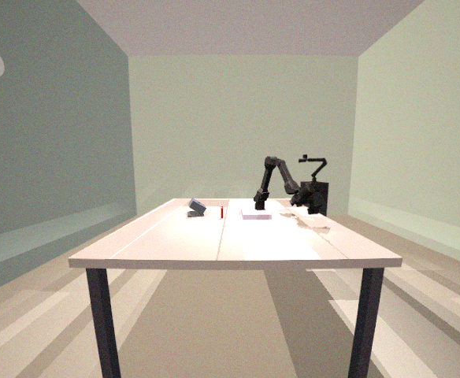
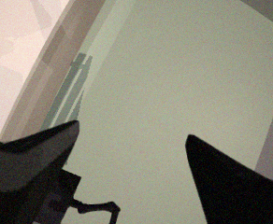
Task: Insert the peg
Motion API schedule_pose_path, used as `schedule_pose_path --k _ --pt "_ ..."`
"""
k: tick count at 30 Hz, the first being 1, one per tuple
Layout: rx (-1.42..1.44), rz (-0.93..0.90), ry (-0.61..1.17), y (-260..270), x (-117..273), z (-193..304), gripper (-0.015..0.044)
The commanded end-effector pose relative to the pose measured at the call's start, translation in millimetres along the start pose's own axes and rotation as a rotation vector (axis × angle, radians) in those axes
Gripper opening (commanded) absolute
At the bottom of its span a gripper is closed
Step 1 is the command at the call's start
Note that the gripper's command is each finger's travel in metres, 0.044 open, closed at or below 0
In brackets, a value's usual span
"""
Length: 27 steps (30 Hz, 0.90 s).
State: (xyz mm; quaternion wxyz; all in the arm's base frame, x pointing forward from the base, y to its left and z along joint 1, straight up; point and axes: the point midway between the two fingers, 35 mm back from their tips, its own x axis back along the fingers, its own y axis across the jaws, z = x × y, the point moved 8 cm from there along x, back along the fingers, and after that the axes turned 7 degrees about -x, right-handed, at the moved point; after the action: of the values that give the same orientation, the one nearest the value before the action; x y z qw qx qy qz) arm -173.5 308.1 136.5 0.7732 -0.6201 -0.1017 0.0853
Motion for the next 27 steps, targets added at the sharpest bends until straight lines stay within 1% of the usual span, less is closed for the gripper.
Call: schedule_pose_path --k 1,2,10,14,27 --pt "-0.004 -0.003 0.003 0.3 0.5 0.2 0.0426" --pt "-0.015 -0.011 0.012 1.1 1.9 1.0 0.0440" --pt "-0.211 -0.107 0.157 8.1 32.4 10.6 0.0440" --pt "-0.294 -0.138 0.212 8.5 40.3 12.8 0.0440" --pt "-0.618 -0.231 0.468 16.6 95.4 18.1 0.0440"
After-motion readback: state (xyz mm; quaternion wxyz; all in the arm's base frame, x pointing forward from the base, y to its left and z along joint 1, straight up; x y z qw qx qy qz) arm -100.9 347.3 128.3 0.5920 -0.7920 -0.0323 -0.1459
